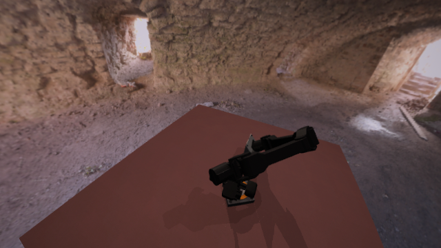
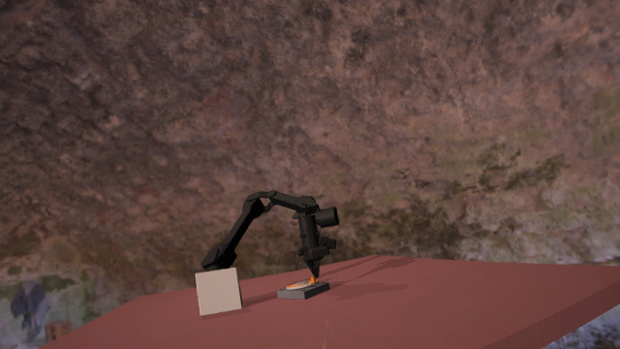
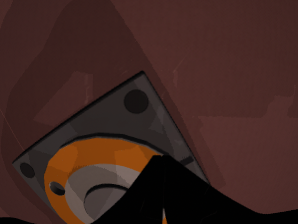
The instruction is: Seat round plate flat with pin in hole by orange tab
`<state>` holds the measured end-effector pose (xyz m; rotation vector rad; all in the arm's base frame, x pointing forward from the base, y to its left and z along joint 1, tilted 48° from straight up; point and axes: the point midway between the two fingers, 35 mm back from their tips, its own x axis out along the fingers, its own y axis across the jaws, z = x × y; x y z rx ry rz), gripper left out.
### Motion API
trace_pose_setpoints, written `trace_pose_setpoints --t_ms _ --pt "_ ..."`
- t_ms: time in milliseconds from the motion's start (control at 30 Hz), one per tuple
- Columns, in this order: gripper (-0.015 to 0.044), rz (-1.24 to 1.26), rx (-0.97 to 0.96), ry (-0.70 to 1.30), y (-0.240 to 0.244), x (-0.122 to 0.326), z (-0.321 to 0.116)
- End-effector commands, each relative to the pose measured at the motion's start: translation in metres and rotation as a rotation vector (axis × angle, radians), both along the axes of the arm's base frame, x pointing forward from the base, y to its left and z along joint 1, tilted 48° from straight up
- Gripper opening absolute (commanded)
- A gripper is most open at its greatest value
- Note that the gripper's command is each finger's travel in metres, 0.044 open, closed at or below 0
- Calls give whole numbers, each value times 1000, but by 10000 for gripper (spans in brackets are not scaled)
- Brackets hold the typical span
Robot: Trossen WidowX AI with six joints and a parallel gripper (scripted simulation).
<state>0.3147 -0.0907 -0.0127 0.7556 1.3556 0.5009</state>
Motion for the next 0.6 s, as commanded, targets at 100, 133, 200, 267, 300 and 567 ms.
trace_pose_setpoints --t_ms 100,133,200,267,300,567 --pt "0 4 2 7 -2 -7 -9" --pt "0 4 2 7 -3 -8 -10" --pt "0 4 1 8 -5 -8 -8" --pt "0 4 1 8 -11 -8 -2" --pt "0 4 0 8 -14 -9 1" --pt "0 4 0 8 -37 -15 24"
